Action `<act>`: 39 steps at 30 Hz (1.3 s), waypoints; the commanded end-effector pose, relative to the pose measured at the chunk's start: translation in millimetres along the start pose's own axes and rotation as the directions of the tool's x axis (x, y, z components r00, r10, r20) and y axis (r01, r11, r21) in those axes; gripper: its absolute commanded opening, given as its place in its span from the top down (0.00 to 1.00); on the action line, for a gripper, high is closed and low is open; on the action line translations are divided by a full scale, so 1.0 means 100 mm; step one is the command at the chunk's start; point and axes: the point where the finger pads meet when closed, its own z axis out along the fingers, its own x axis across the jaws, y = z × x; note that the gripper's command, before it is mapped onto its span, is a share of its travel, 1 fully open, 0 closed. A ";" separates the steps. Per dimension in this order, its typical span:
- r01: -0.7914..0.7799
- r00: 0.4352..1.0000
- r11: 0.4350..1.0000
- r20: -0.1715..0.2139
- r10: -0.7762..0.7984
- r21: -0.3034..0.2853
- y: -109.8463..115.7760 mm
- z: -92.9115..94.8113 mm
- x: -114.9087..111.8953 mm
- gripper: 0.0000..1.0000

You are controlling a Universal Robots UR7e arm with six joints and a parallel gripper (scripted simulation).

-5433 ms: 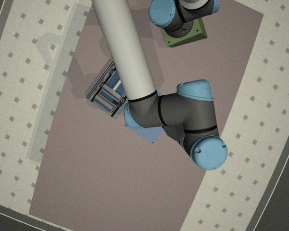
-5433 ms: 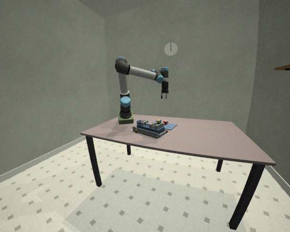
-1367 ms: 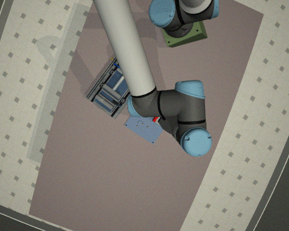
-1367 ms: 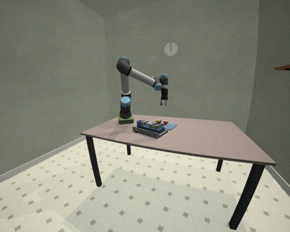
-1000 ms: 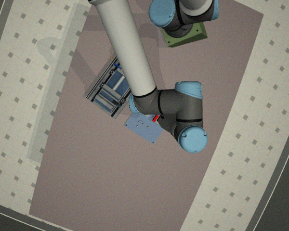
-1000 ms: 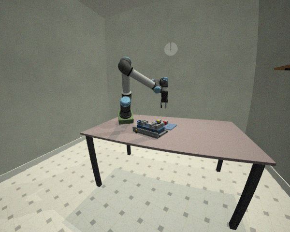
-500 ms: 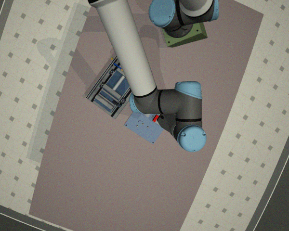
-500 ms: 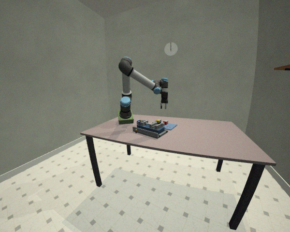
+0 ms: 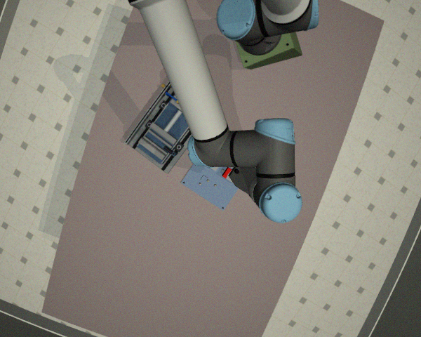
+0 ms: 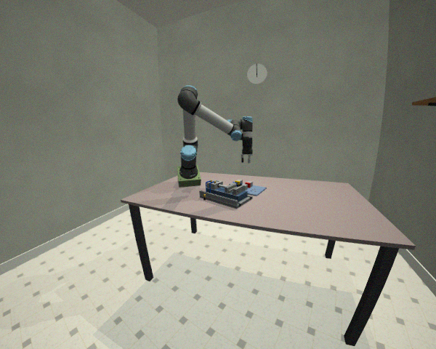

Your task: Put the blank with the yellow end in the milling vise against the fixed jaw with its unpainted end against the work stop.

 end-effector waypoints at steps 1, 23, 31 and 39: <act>0.000 1.000 1.000 0.001 0.000 -0.001 0.00 -0.01 0.00 0.00; 0.000 1.000 1.000 0.001 0.000 -0.001 0.00 -0.06 0.00 0.00; 0.000 1.000 1.000 0.001 0.000 -0.001 0.00 -0.07 0.00 0.00; 0.000 1.000 1.000 0.001 0.000 -0.001 0.06 -0.08 0.00 0.00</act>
